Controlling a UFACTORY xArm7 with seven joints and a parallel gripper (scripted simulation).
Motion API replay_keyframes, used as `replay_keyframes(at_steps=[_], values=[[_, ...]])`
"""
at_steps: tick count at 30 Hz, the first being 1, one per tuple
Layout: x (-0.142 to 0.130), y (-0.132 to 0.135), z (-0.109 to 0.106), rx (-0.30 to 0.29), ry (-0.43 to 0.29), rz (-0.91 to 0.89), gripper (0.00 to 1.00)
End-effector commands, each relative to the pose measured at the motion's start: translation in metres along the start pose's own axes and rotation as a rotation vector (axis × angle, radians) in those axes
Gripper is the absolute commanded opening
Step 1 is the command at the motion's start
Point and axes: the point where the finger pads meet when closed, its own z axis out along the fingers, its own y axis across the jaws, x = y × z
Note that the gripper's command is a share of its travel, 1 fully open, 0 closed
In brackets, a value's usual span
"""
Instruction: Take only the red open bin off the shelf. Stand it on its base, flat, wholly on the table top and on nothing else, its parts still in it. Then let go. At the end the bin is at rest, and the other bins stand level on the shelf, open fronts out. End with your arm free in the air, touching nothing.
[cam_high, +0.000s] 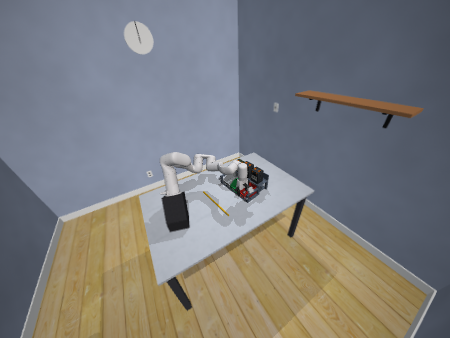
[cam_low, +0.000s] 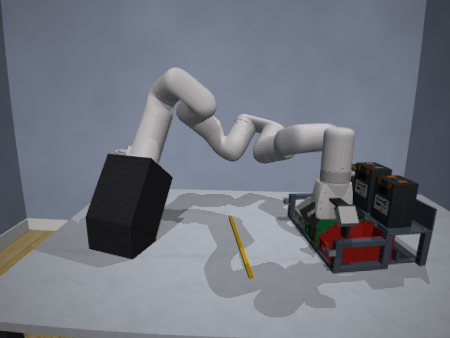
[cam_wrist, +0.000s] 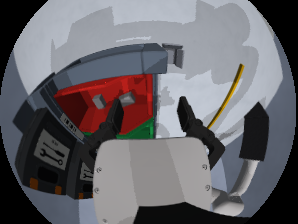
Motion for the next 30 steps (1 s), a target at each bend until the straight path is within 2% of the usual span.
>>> replay_keyframes(at_steps=[1, 12, 17, 30], values=[[0.001, -0.001, -0.003, 0.003, 0.003, 0.000, 1.00], [0.001, -0.001, -0.003, 0.003, 0.003, 0.000, 1.00], [0.001, -0.001, 0.007, 0.003, 0.003, 0.000, 1.00], [0.001, -0.001, 0.008, 0.003, 0.004, 0.000, 1.00]])
